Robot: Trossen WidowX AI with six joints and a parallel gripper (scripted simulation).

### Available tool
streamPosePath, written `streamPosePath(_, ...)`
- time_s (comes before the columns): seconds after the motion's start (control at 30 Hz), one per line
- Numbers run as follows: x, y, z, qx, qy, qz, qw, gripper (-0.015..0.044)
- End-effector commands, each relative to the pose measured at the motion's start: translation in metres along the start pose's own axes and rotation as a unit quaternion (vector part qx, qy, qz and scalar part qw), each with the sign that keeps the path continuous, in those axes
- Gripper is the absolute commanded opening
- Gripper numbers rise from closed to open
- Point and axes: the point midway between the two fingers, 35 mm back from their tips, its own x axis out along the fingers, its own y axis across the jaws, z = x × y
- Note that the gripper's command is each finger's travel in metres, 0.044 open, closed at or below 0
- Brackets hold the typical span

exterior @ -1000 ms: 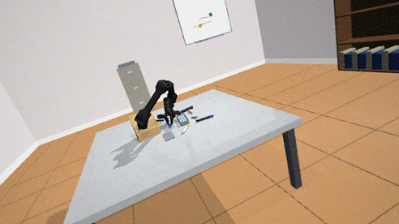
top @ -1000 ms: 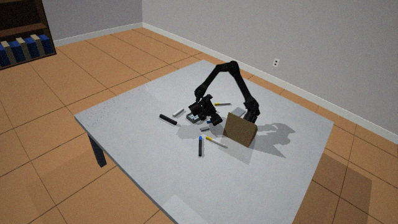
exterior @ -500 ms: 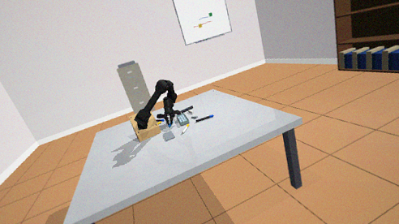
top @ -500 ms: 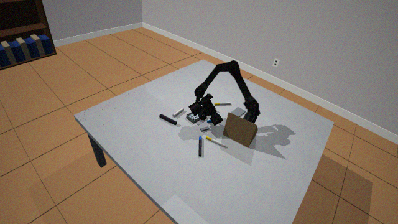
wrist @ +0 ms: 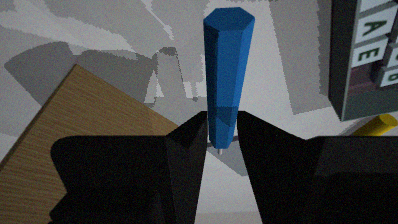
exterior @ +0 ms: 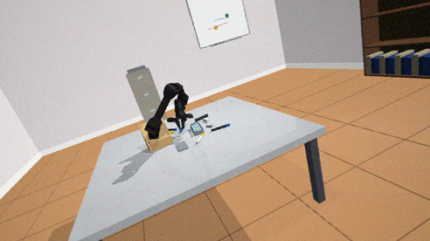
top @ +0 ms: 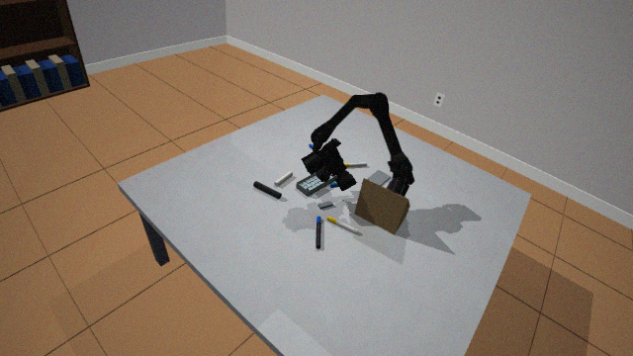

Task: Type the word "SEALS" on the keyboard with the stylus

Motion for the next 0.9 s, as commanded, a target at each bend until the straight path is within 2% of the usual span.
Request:
streamPosePath(0.0,0.001,0.000,-0.001,0.008,-0.024,0.020,0.999,0.0000)
streamPosePath(0.43,0.005,-0.002,0.004,0.055,-0.144,0.094,0.984,0.0000)
streamPosePath(0.87,0.000,-0.014,0.010,0.102,-0.274,0.134,0.947,0.0000)
